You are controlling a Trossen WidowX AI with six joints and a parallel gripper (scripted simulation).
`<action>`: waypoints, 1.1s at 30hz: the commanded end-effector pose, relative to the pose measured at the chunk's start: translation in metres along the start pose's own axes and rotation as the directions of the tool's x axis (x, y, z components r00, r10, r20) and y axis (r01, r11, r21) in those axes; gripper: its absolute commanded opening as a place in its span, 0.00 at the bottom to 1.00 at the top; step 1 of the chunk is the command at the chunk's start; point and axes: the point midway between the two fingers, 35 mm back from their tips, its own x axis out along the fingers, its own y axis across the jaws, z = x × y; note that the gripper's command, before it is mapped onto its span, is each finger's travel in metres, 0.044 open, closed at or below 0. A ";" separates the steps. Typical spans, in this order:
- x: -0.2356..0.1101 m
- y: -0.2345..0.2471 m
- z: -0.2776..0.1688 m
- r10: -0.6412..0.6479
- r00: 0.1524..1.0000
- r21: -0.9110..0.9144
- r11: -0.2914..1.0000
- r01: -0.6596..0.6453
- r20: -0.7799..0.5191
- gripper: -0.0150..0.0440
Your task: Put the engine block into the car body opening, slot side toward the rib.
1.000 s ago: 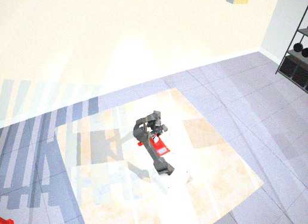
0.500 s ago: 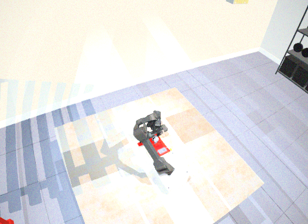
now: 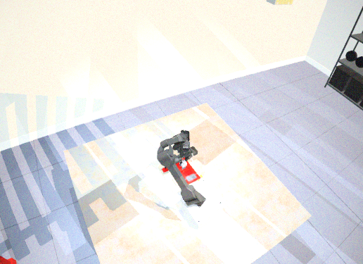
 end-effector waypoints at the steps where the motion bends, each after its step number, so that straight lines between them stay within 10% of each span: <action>1: -0.001 -0.001 0.001 -0.005 1.000 -0.007 1.000 0.005 0.002 0.52; 33: -0.002 -0.002 0.002 -0.005 1.000 0.037 0.999 0.005 0.002 0.52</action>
